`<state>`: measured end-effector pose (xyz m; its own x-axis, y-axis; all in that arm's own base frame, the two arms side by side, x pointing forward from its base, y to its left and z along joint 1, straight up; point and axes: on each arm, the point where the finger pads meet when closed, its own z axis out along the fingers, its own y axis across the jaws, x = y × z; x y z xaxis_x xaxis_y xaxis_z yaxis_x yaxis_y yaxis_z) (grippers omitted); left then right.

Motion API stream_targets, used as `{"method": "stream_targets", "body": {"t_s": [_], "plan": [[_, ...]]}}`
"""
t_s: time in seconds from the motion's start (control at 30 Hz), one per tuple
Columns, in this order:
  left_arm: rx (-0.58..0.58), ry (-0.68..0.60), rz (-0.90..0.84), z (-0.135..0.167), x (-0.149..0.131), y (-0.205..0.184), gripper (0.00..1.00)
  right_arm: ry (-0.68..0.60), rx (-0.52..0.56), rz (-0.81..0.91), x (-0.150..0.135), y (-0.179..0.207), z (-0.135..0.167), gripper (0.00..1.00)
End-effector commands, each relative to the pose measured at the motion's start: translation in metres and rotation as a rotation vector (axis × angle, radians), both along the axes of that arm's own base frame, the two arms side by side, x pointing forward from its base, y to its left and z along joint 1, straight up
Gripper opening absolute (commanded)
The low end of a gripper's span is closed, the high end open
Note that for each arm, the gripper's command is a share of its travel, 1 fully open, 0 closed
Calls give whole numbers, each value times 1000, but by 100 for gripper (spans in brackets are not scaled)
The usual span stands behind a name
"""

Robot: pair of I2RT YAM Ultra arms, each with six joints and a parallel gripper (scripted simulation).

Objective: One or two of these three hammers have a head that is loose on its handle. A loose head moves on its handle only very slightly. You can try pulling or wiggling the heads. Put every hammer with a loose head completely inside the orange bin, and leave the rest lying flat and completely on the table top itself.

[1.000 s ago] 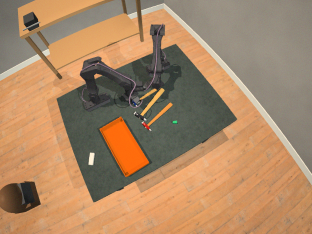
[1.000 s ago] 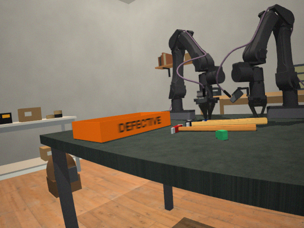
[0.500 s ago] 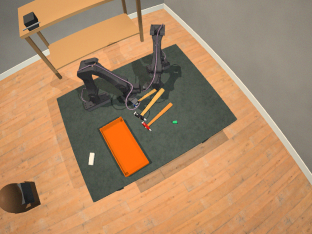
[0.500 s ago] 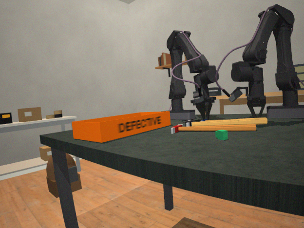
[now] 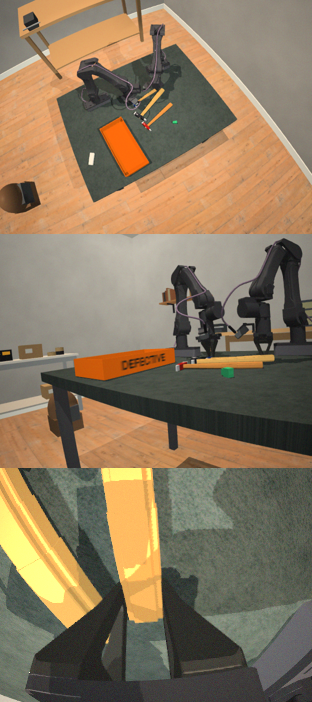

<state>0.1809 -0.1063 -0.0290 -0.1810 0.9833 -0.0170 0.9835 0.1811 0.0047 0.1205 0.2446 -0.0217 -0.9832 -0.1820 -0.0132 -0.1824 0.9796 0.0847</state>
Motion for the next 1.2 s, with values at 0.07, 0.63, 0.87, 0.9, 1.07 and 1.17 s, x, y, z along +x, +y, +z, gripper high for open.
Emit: {"method": "stream_targets", "body": {"t_s": [0.07,0.63,0.87,0.9,1.07,1.17], "plan": [[8,-6,-18,4,-1,3,17,-4,4,-1,1,1,2,7],[12,2,-11,3,-2,4,17,-25,54,-5,13,3,26,37],[12,2,-11,3,-2,4,17,-24,54,-5,12,1,43,71],[12,2,-11,3,-2,4,17,-23,55,-5,12,0,48,82],[12,2,-11,3,-2,4,17,-26,54,-5,12,-2,68,100],[12,2,-11,3,-2,4,17,-28,31,-13,9,-4,75,100]]}}
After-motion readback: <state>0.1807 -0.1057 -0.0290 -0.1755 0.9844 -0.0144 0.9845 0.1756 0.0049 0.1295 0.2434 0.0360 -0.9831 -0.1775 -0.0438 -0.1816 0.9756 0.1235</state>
